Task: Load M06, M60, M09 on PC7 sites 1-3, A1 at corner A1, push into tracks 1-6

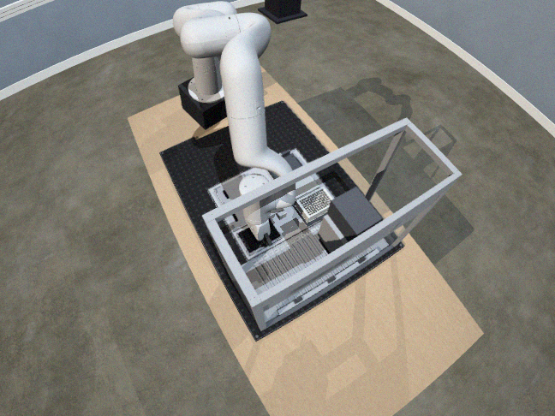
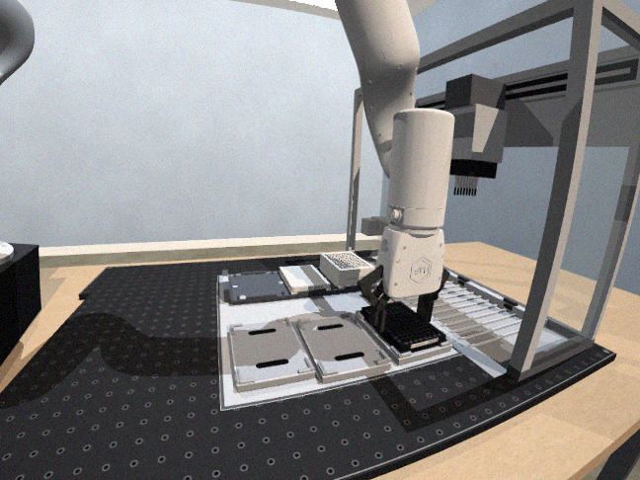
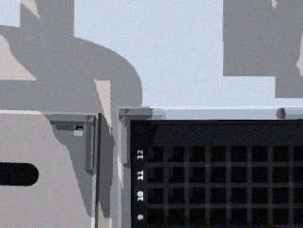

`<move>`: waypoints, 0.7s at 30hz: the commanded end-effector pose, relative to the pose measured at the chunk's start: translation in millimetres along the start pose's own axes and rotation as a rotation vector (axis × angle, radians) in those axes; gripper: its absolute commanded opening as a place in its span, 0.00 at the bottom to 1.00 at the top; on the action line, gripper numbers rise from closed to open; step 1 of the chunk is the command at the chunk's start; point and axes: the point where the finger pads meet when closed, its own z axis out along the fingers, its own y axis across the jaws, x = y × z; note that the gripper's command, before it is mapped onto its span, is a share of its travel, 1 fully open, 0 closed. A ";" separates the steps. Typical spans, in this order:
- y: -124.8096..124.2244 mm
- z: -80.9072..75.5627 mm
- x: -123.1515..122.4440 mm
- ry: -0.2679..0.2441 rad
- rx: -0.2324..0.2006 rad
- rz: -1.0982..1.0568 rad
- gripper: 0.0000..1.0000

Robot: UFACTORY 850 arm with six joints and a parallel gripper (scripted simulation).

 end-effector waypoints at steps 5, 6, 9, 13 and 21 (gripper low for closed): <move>1.2 -1.0 -0.2 0.000 -0.002 0.000 1.00; 1.1 -1.0 -0.2 0.000 -0.002 0.000 1.00; 1.2 -1.0 -0.2 0.000 -0.002 0.000 1.00; 1.1 -1.6 -0.2 0.000 -0.002 0.000 0.00; 1.1 -1.6 -0.2 0.000 -0.002 0.000 0.00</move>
